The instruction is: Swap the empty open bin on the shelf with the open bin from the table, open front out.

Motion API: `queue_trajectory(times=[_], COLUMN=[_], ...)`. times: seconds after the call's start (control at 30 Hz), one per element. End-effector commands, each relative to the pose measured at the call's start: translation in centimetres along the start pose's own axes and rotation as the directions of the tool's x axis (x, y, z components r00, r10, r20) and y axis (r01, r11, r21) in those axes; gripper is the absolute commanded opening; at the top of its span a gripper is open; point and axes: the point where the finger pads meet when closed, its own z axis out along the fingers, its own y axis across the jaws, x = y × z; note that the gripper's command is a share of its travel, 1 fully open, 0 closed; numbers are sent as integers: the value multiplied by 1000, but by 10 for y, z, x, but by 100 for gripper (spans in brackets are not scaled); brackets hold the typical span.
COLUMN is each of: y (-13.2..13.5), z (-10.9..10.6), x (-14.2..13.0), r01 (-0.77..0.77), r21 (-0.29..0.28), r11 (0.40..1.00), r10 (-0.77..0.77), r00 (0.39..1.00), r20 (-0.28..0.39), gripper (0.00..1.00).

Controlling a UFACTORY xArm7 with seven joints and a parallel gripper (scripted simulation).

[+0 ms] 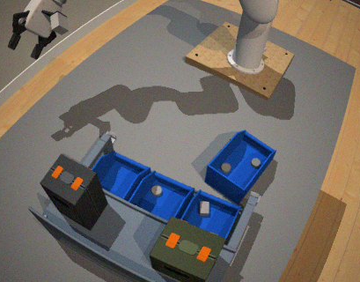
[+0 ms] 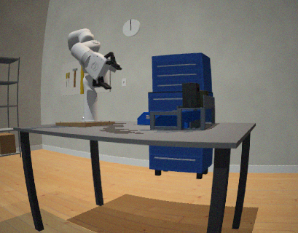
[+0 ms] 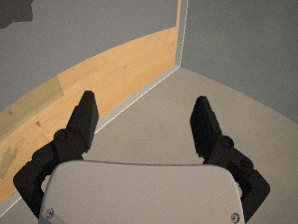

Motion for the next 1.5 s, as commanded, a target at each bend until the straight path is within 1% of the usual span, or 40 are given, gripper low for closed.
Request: queue_trajectory(times=[0.0,0.1,0.23,0.37,0.4,0.5,0.57,0.7,0.73,0.87,0.9,1.07,1.13,1.23,1.3,1.33,1.37,1.4,1.47], y=[9,22,39,54,54,59,59,58,58,48,48,27,27,13,13,8,8,4,4], z=[1,8,16,22,22,24,24,22,22,16,16,2,2,-7,-7,-10,-10,-13,-13], x=[10,38,87,145,145,194,194,259,259,318,318,378,378,405,405,412,412,419,419], r01=[30,102,224,371,371,488,488,642,642,778,778,902,902,949,949,961,961,971,971], r21=[2,13,27,37,37,39,39,33,33,18,18,-9,-9,-26,-26,-31,-31,-37,-37], r11=[1000,995,974,928,928,872,872,766,766,628,628,432,432,313,313,275,275,238,238], r10=[-30,-101,-218,-349,-349,-448,-448,-563,-563,-646,-646,-693,-693,-694,-694,-691,-691,-686,-686], r00=[999,993,964,901,901,827,827,695,695,535,535,325,325,210,210,175,175,141,141], r20=[-18,-69,-155,-258,-258,-340,-340,-447,-447,-545,-545,-644,-644,-689,-689,-702,-702,-713,-713], gripper=[100,100,100,100,100,100,100,100,100,100,100,100,100,100,100,100,100,100,100])
